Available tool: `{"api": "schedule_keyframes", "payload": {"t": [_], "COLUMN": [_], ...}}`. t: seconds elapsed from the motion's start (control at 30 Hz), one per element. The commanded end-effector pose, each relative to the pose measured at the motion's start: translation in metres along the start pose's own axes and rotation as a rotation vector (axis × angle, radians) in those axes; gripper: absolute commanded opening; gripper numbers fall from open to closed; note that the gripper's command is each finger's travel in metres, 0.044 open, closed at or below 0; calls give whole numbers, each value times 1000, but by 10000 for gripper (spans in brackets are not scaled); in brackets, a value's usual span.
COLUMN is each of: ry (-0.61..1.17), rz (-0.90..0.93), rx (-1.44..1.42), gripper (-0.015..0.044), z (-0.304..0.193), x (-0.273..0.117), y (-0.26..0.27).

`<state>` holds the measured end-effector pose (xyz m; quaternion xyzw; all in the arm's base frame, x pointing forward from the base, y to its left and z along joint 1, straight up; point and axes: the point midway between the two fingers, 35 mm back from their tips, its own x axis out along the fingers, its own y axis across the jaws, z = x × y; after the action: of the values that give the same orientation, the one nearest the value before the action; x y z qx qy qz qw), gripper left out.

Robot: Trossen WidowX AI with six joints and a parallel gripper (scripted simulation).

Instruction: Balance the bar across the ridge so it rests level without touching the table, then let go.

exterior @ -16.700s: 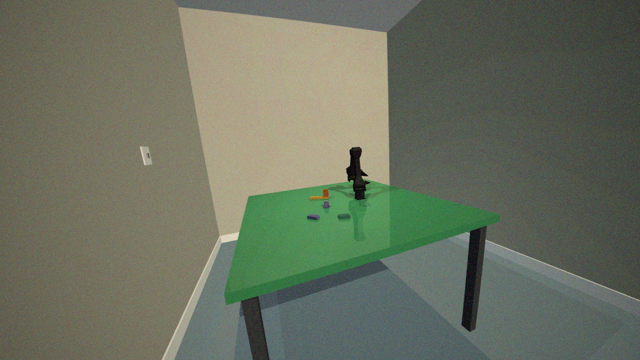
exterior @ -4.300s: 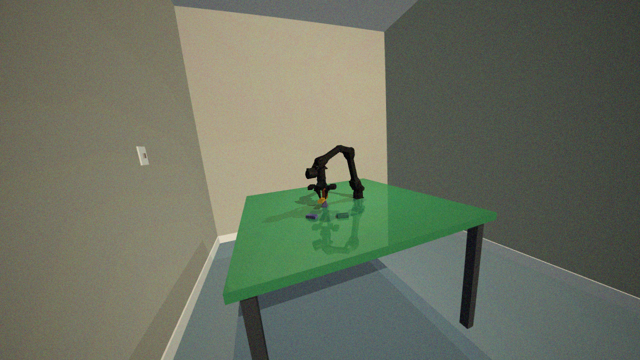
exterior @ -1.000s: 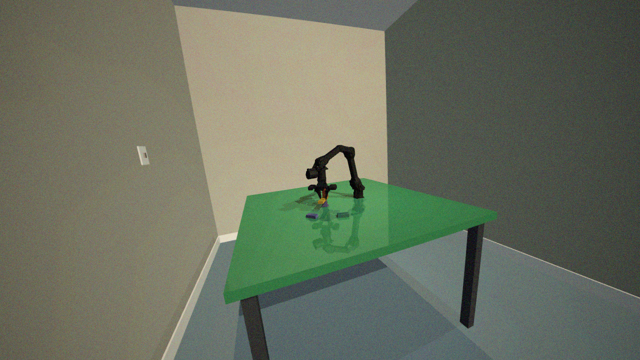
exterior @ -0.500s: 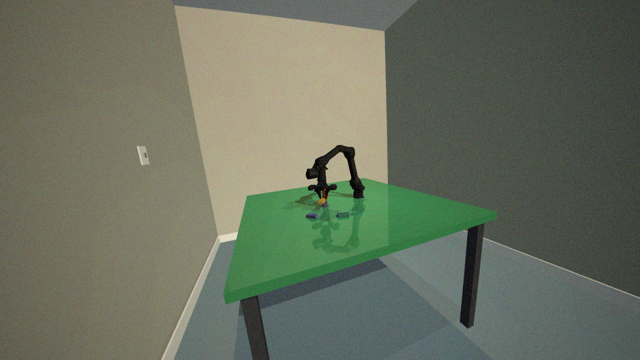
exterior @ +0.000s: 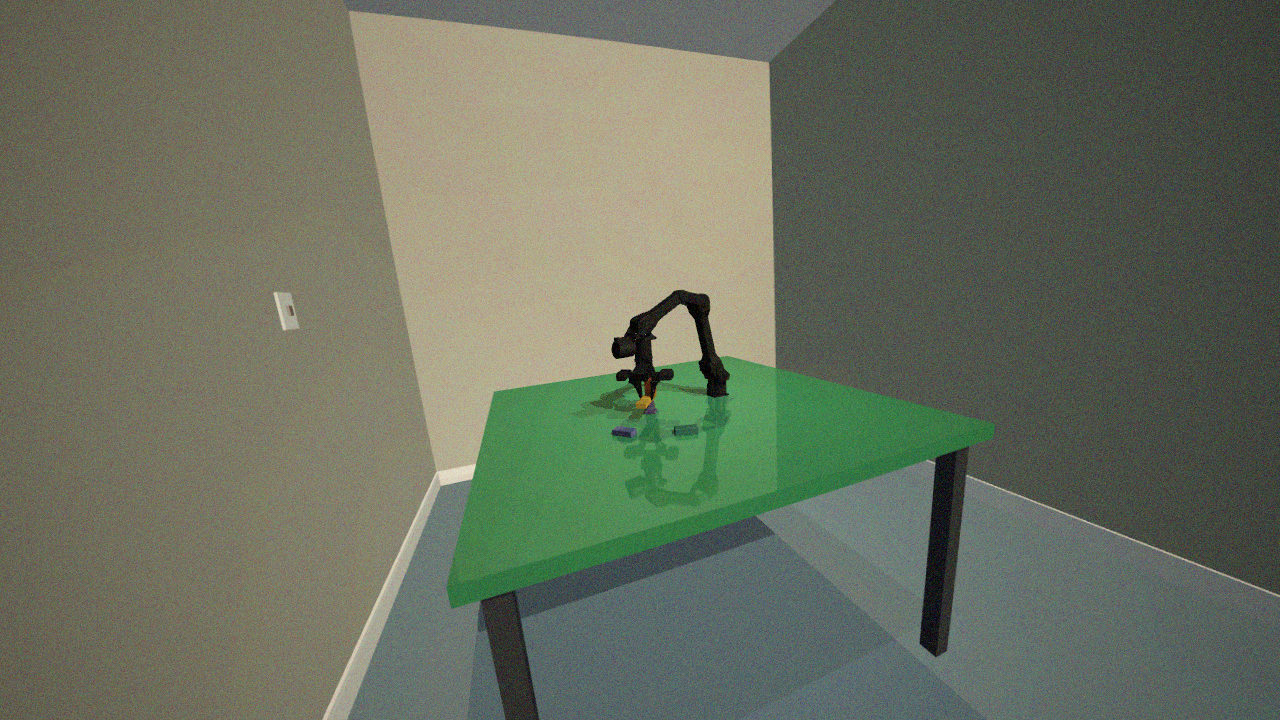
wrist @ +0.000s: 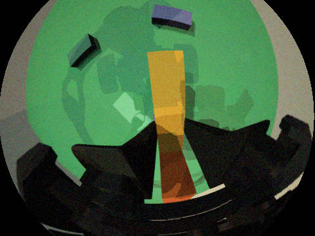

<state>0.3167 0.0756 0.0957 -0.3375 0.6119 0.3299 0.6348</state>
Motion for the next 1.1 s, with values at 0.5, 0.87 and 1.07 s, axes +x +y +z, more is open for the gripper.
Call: {"api": "schedule_keyframes", "payload": {"t": [0.5, 0.87, 1.07], "ry": [2, 2, 0], "rz": [5, 5, 0], "rx": [-1, -1, -1], "gripper": [0, 0, 0], "z": [0, 0, 0], "x": [1, 1, 0], "y": [1, 1, 0]}}
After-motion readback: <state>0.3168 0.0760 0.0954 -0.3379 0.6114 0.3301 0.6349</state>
